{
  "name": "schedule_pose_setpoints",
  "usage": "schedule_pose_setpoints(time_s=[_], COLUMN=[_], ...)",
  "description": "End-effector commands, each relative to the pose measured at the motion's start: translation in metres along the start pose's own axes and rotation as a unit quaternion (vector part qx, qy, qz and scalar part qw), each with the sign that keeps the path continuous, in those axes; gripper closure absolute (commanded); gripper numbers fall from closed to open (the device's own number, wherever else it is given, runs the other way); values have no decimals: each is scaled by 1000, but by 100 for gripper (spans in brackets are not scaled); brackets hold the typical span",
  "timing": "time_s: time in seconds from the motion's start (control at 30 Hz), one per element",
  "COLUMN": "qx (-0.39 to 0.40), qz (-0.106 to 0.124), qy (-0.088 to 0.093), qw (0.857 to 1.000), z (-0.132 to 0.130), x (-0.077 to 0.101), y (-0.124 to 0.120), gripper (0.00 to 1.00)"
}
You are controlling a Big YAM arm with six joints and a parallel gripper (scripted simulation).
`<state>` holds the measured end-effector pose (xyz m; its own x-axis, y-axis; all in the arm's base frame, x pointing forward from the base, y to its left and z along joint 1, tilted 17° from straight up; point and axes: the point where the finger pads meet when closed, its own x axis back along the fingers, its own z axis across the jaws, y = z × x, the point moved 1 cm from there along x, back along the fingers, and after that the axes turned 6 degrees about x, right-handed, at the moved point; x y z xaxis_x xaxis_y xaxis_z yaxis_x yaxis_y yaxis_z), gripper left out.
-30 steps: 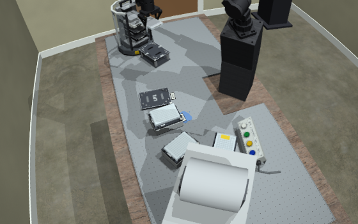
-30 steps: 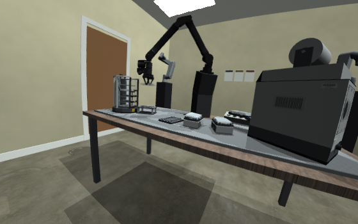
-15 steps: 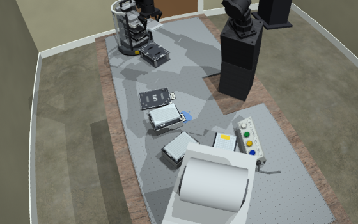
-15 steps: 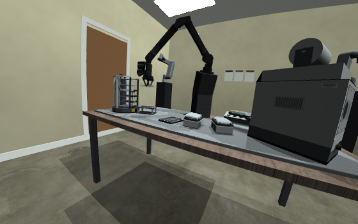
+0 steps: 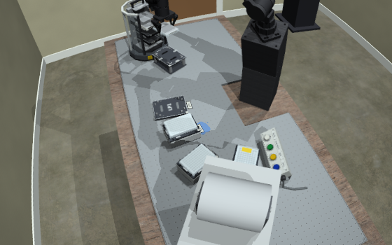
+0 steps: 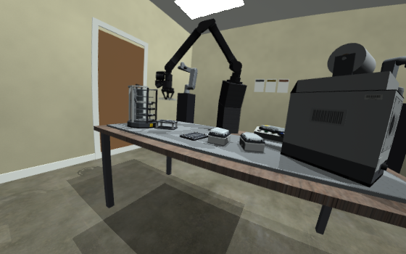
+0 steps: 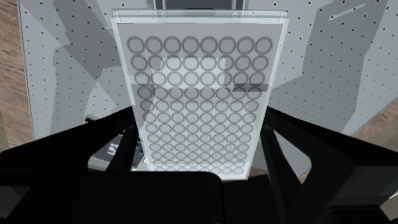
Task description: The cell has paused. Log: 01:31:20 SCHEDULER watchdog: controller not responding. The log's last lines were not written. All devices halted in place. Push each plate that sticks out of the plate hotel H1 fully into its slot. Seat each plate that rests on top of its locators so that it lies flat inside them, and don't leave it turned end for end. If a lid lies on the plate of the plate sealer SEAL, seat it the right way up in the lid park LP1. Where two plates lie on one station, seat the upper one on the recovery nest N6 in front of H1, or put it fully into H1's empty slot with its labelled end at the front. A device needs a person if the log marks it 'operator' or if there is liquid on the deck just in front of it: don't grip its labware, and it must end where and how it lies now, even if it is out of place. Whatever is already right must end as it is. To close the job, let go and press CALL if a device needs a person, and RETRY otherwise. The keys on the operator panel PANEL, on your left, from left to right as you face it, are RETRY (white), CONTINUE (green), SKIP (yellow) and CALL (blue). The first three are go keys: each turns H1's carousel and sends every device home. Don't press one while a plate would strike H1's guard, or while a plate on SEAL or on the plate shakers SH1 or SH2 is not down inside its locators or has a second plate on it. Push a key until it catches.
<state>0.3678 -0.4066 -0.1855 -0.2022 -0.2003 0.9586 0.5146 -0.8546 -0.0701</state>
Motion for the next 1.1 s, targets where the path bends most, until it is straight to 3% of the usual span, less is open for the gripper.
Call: schedule_pose_setpoints(time_s=[0.0, 1.07], qx=[7, 7], qz=[-17, -16], qy=[2, 2], qw=[1000, 1000], z=[12, 12], x=[-5, -34], y=[21, 19], gripper=[16, 16])
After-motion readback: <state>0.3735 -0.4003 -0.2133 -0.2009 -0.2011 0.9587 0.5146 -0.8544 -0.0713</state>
